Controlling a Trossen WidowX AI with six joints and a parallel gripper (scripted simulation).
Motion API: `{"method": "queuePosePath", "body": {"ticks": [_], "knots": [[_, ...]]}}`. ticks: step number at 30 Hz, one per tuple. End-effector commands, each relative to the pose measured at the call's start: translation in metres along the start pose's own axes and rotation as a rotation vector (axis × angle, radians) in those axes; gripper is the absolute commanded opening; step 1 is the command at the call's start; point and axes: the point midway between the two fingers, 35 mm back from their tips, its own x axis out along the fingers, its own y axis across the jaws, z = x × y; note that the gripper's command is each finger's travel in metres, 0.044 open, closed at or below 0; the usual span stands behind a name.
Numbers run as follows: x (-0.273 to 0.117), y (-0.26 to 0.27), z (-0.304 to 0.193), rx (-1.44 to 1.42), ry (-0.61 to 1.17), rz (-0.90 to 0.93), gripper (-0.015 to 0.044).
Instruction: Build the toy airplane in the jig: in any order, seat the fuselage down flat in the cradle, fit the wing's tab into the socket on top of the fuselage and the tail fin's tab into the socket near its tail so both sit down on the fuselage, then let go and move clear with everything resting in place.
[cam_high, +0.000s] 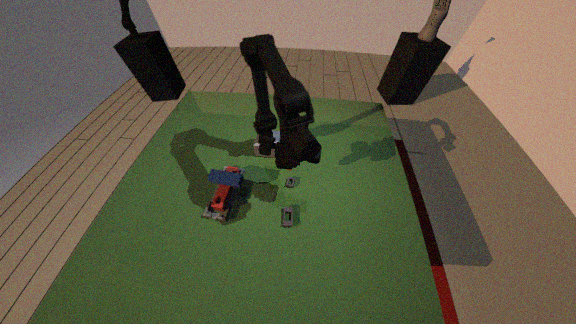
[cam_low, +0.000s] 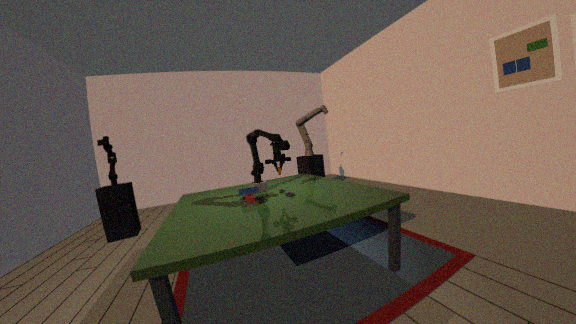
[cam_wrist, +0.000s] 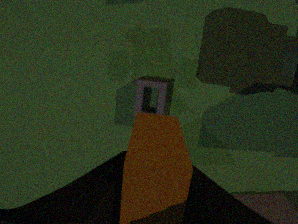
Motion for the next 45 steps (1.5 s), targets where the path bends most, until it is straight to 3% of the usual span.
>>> {"method": "queuePosePath", "body": {"ticks": [1, 45], "knots": [[0.000, -0.004, 0.008, -0.001, 0.002, 0.001, 0.0000], [0.016, -0.080, 0.094, 0.002, -0.006, -0.012, 0.0000]]}}
